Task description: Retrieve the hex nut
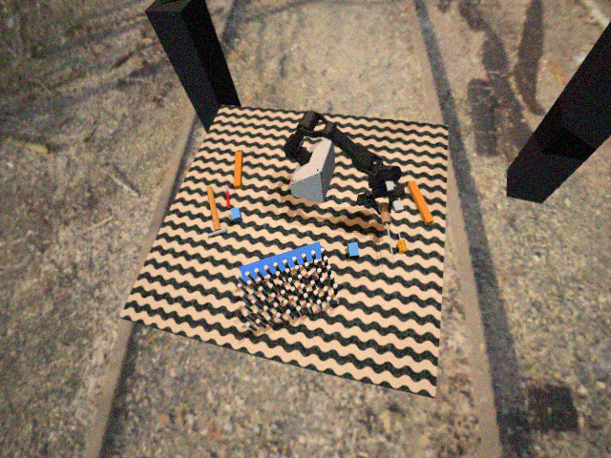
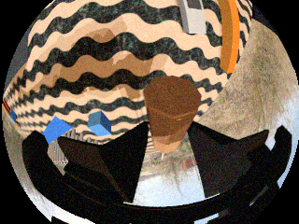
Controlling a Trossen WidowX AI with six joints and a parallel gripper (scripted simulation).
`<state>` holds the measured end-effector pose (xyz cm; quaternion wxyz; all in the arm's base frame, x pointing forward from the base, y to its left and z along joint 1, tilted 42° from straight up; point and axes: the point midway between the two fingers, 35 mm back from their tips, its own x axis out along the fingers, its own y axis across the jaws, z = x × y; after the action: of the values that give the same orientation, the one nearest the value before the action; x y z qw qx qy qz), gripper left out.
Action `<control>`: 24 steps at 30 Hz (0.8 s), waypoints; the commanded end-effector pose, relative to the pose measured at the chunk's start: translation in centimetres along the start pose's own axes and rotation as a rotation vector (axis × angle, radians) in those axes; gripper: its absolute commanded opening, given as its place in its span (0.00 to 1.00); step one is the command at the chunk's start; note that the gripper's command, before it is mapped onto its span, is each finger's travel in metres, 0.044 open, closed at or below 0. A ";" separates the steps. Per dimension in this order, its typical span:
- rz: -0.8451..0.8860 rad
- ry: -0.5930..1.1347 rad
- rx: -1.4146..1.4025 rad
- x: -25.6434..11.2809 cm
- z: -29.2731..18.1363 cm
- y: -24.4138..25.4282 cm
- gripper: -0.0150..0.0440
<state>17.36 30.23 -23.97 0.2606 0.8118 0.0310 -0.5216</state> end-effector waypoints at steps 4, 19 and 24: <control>-0.013 0.008 0.013 -5.5 -3.0 -1.3 0.25; -0.037 -0.037 0.251 -6.6 -3.4 -0.8 0.25; -0.035 -0.057 0.421 -6.9 -4.7 0.3 0.25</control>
<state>17.48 33.49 -17.47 0.1241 0.8288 -0.0471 -0.5435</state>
